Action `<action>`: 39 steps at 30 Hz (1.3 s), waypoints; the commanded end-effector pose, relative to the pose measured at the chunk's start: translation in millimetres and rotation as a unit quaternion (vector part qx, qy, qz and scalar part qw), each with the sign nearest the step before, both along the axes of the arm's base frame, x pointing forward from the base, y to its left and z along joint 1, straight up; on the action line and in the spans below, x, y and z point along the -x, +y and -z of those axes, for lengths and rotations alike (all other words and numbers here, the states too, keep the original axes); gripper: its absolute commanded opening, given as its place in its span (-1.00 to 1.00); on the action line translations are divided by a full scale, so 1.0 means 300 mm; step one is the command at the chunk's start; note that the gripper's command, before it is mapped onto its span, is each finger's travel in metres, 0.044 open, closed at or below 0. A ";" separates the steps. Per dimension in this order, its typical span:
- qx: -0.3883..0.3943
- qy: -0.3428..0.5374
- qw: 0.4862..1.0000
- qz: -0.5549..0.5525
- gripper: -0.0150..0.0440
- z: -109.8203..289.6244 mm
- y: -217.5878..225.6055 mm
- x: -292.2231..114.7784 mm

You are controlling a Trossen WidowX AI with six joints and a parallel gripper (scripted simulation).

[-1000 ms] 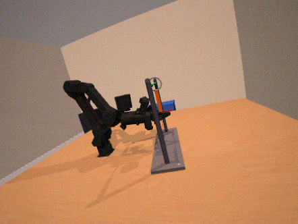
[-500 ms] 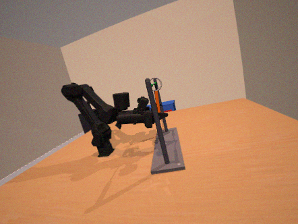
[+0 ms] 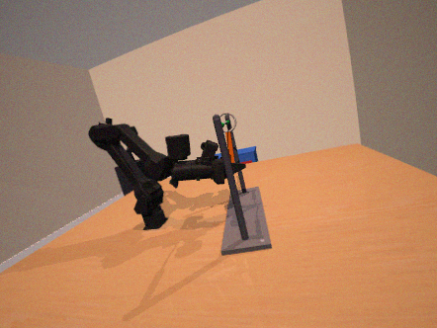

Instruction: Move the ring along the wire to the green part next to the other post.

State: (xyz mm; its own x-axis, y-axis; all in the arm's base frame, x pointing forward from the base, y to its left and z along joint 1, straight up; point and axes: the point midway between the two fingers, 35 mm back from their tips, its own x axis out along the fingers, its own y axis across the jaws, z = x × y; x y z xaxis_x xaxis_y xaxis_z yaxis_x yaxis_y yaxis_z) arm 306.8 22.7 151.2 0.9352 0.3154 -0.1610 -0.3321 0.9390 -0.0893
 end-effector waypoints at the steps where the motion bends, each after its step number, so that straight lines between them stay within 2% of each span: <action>1: -0.007 0.001 1.000 0.007 -1.00 0.004 0.016 0.010; 15: -0.023 0.043 0.998 0.048 -1.00 0.002 0.070 0.056; 39: -0.041 0.046 0.996 0.067 -1.00 0.002 0.167 0.071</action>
